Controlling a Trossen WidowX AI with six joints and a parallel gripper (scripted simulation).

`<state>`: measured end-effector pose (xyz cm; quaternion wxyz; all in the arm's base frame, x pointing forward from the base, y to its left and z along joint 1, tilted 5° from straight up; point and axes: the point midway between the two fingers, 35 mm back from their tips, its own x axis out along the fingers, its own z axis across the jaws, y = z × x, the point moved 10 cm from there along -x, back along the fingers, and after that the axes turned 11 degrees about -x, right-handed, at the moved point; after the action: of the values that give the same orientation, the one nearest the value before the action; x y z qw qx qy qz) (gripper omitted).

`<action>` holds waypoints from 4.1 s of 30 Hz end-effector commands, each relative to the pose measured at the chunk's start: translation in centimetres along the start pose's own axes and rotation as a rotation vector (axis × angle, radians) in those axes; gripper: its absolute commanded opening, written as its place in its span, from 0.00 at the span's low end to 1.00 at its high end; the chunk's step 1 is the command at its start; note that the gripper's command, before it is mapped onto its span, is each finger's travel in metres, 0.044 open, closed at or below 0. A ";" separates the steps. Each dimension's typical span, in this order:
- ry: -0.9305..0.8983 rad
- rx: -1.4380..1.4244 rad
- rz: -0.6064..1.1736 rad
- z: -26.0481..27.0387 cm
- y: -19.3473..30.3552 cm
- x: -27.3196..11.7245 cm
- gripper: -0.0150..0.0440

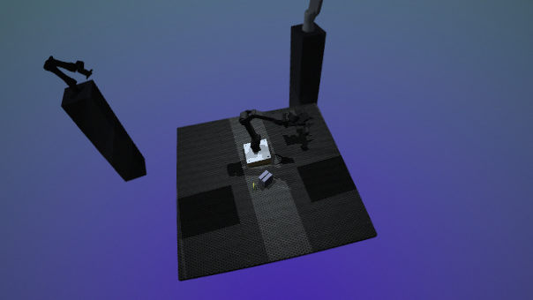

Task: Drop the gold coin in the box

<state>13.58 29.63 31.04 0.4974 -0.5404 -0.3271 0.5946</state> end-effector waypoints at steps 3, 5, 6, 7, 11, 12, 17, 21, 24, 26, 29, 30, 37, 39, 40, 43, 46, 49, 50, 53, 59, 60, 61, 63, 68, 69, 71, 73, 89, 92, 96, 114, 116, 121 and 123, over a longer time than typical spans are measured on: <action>0.291 0.111 0.113 -7.8 1.1 -2.4 0.53; 0.377 0.153 0.155 -10.1 1.7 -3.5 0.53; 0.419 0.175 0.177 -11.2 2.0 -4.1 0.53; 0.461 0.198 0.198 -12.2 2.4 -4.8 0.53; 0.621 0.287 0.287 -16.2 4.0 -8.0 0.53; 0.659 0.308 0.310 -17.0 4.4 -8.9 0.53; 0.835 0.432 0.430 -20.7 6.9 -14.1 0.53; 0.941 0.549 0.518 -22.6 8.9 -17.9 0.53; 1.020 0.671 0.593 -23.9 10.6 -21.5 0.53; 1.064 0.757 0.642 -24.4 11.9 -23.9 0.53; 1.117 0.893 0.712 -24.7 13.7 -27.5 0.53; 1.132 0.940 0.734 -24.6 14.3 -28.7 0.53; 1.171 1.155 0.825 -23.5 17.2 -33.9 0.53; 1.171 1.155 0.825 -23.5 17.2 -33.9 0.53; 1.171 1.155 0.825 -23.4 17.2 -33.9 0.53; 1.171 1.155 0.826 -23.1 17.6 -34.0 0.53; 1.171 1.155 0.826 -23.7 20.4 -33.5 0.53; 1.171 1.155 0.826 -23.8 20.7 -33.4 0.53; 1.171 1.155 0.826 -23.8 20.7 -33.4 0.53; 1.171 1.155 0.826 -23.9 21.2 -33.3 0.53; 1.171 1.155 0.826 -24.1 22.1 -33.0 0.53; 1.171 1.155 0.826 -24.1 22.1 -33.0 0.53; 1.171 1.155 0.826 -24.1 22.2 -33.0 0.53; 1.171 1.155 0.826 -24.2 22.5 -32.9 0.53; 1.171 1.155 0.826 -24.5 23.2 -32.7 0.53; 1.171 1.155 0.826 -24.5 23.4 -32.7 0.53; 1.171 1.155 0.826 -24.6 23.7 -32.6 0.53; 1.171 1.155 0.826 -24.7 24.0 -32.5 0.53; 1.171 1.155 0.827 -25.3 26.4 -31.9 0.53; 1.171 1.155 0.827 -25.4 26.8 -31.7 0.53; 1.171 1.155 0.827 -25.4 27.2 -31.6 0.53; 1.171 1.155 0.827 -25.4 27.2 -31.7 0.25; 1.171 1.155 0.827 -25.4 26.9 -31.7 0.25; 1.171 1.155 0.826 -25.3 25.7 -32.1 0.25; 1.171 1.155 0.826 -25.2 25.2 -32.2 0.25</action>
<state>29.16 -11.84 11.45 0.5217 -0.4893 0.5470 0.4351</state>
